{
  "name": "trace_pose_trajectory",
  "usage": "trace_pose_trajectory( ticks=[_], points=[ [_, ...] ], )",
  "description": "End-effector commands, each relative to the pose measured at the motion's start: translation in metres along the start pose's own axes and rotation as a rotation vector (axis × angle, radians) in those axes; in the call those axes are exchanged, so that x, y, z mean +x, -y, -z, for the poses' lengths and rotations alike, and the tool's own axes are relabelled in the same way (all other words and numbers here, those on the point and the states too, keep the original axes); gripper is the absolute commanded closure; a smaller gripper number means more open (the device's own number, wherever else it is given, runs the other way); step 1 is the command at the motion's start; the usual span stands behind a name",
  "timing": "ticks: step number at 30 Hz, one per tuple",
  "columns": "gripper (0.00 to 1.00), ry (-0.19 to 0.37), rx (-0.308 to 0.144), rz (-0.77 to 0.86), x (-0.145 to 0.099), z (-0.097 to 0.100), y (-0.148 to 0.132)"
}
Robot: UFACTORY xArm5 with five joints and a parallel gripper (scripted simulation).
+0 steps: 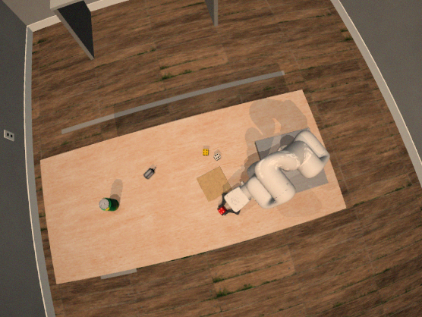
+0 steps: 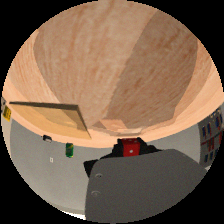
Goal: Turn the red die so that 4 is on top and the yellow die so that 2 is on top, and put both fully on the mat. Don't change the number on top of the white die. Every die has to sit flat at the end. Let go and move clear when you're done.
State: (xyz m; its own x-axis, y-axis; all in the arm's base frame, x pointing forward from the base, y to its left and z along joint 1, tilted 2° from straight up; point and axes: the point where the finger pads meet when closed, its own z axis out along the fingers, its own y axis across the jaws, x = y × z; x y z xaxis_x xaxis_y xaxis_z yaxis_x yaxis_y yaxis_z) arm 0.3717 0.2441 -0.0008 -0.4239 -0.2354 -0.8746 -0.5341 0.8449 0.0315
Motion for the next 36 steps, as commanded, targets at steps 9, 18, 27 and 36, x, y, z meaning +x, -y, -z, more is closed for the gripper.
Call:
trace_pose_trajectory(
  ticks=[9, 18, 27, 36],
  points=[
    [0.73, 0.002, 0.0, 0.0, -0.0008, 0.0, 0.0],
    [0.73, 0.002, 0.0, 0.0, -0.0008, 0.0, 0.0],
    [0.73, 0.002, 0.0, 0.0, -0.0008, 0.0, 0.0],
    [0.65, 0.002, 0.0, 0.0, -0.0008, 0.0, 0.0]
  ],
)
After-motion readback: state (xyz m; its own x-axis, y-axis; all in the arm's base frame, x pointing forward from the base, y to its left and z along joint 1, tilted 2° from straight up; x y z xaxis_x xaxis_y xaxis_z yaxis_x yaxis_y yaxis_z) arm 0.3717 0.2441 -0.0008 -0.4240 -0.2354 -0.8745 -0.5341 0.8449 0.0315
